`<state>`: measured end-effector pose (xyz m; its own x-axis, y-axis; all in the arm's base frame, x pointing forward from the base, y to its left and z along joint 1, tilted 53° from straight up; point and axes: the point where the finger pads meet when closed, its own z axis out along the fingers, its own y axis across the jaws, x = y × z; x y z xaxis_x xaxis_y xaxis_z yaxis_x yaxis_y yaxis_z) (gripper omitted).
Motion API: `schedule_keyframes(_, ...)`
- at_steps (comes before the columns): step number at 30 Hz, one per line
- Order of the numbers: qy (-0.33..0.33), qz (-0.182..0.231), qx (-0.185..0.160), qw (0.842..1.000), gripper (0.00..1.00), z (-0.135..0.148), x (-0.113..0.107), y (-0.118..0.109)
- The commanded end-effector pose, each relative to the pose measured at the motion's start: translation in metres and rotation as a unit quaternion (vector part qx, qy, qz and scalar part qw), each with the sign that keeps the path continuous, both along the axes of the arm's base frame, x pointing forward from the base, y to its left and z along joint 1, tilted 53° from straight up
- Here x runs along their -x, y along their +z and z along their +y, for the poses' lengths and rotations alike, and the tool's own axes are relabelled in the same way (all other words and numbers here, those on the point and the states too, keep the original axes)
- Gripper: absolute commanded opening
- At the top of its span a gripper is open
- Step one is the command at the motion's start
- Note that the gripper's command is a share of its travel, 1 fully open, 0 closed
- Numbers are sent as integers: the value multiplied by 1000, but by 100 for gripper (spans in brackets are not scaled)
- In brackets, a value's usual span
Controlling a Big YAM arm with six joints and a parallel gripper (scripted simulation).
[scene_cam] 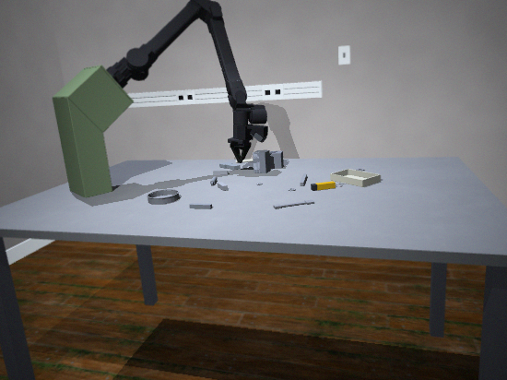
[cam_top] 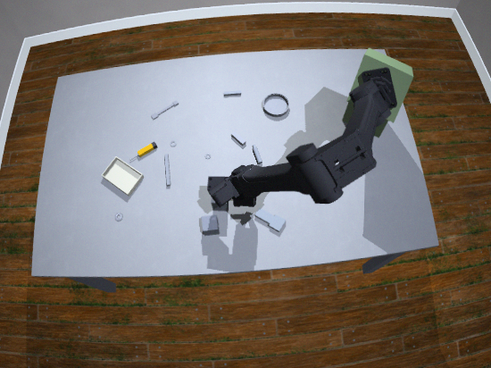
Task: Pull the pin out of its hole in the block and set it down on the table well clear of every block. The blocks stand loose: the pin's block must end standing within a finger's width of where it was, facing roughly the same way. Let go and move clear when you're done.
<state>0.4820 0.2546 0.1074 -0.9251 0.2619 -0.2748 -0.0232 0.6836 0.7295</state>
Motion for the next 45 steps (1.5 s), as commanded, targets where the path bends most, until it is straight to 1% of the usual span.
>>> schedule_keyframes(1,6,-10,1,1000,0,5,-2,8)
schedule_keyframes(14,3,-17,2,1000,0,4,-4,11)
schedule_keyframes(45,-2,-23,3,1000,0,9,4,15)
